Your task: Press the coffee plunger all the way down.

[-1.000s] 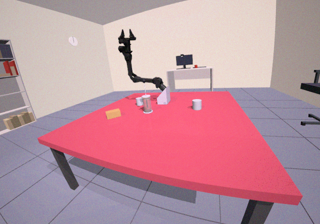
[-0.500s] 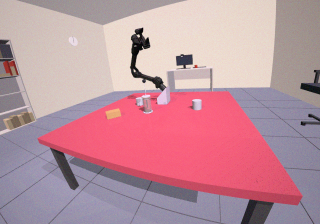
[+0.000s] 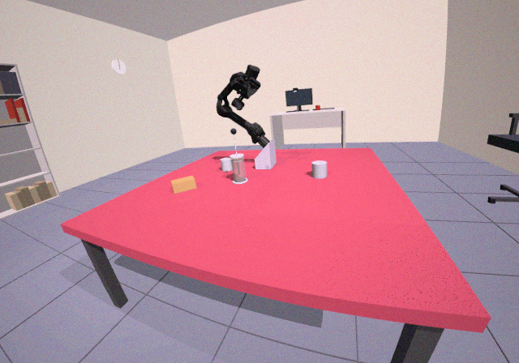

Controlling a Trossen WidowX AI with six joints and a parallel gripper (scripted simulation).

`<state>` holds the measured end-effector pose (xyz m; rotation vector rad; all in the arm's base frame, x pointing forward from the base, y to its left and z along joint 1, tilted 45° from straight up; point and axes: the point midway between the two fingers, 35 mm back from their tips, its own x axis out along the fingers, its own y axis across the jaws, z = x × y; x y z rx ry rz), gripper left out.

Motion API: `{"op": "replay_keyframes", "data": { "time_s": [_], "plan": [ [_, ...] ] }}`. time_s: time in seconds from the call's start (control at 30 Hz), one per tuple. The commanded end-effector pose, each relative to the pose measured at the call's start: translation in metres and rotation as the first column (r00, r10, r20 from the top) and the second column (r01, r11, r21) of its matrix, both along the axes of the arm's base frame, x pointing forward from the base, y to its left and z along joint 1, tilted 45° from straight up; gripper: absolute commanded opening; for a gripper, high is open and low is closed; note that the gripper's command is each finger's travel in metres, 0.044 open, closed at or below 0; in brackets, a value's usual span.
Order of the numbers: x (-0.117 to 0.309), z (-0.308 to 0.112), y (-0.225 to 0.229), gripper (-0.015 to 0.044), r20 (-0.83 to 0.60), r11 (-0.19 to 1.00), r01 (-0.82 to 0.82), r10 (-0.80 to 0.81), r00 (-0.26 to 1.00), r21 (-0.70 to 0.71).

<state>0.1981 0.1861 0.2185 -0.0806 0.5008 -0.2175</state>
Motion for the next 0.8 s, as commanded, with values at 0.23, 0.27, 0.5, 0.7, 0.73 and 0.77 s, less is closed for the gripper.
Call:
{"op": "replay_keyframes", "data": {
  "time_s": [0.23, 0.27, 0.5, 0.7, 0.73, 0.77],
  "plan": [
    [0.016, -0.021, -0.057, 0.0440, 0.048, 0.806, 0.009, 0.024, 0.999, -0.592],
    [0.017, -0.025, -0.061, 0.0440, 0.047, 0.806, 0.008, 0.025, 0.999, -0.591],
    [0.022, -0.053, -0.090, 0.0440, 0.054, 0.805, 0.014, 0.022, 0.998, -0.593],
    [0.023, -0.055, -0.092, 0.0440, 0.050, 0.806, 0.014, 0.020, 0.999, -0.591],
    [0.024, -0.056, -0.092, 0.0440, 0.048, 0.807, 0.013, 0.019, 0.999, -0.591],
    [0.025, -0.057, -0.092, 0.0440, 0.046, 0.807, 0.013, 0.018, 0.999, -0.590]
  ]
}}
